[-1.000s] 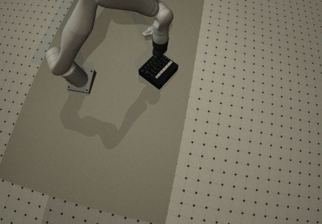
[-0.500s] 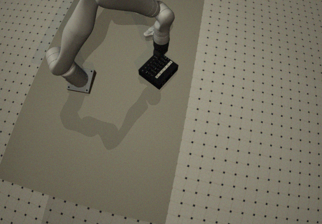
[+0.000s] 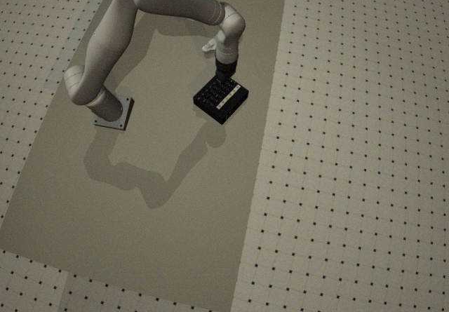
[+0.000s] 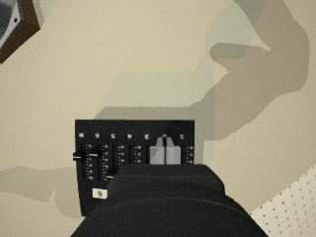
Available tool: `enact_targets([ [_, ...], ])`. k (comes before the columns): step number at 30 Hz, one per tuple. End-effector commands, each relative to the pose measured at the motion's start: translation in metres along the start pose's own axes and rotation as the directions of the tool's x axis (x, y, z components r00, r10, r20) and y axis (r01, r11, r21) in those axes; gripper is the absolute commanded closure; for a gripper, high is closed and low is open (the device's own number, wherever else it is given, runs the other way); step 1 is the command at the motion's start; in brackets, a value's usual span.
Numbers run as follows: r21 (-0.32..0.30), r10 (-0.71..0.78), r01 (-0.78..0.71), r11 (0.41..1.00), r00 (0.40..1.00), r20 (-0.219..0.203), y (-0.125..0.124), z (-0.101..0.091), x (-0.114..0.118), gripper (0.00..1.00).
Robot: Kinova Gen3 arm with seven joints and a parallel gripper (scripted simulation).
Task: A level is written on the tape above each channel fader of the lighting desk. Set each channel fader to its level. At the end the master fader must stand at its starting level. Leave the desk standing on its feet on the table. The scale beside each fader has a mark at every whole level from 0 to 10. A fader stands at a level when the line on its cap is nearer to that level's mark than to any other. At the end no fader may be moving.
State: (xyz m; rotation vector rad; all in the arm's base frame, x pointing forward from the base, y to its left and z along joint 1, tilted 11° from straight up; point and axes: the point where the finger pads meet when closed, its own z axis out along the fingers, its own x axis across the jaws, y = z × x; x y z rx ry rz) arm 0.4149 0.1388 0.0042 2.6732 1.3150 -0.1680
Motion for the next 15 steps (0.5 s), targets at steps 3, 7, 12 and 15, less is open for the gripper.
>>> enact_targets([
  [3,-0.003,0.004,-0.004,1.0,1.0,-0.003,0.0054,-0.0007,0.0005,1.0],
  [7,-0.003,0.004,-0.004,1.0,1.0,-0.003,0.0079,-0.0007,0.0005,1.0],
  [12,-0.003,0.004,-0.004,1.0,1.0,-0.003,0.0096,-0.0007,0.0005,1.0],
  [15,-0.003,0.004,-0.004,1.0,1.0,-0.003,0.0114,-0.0007,0.0005,1.0],
])
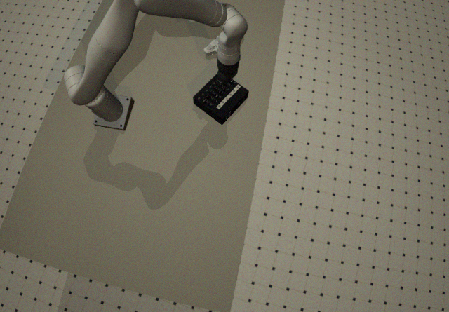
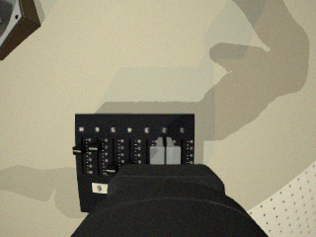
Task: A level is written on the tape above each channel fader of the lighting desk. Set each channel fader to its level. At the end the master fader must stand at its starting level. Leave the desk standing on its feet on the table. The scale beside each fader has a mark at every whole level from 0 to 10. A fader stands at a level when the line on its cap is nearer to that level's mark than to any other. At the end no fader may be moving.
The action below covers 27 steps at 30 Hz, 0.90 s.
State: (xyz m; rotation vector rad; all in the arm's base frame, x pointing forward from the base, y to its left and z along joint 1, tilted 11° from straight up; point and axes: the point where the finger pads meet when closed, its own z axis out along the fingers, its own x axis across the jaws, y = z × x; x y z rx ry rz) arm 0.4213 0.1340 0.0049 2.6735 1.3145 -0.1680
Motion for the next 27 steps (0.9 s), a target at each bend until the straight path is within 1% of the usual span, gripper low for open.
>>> enact_targets([
  [1,-0.003,0.003,-0.003,1.0,1.0,-0.003,0.0039,-0.0007,0.0005,1.0],
  [27,-0.003,0.003,-0.003,1.0,1.0,-0.003,0.0134,-0.0008,0.0005,1.0],
])
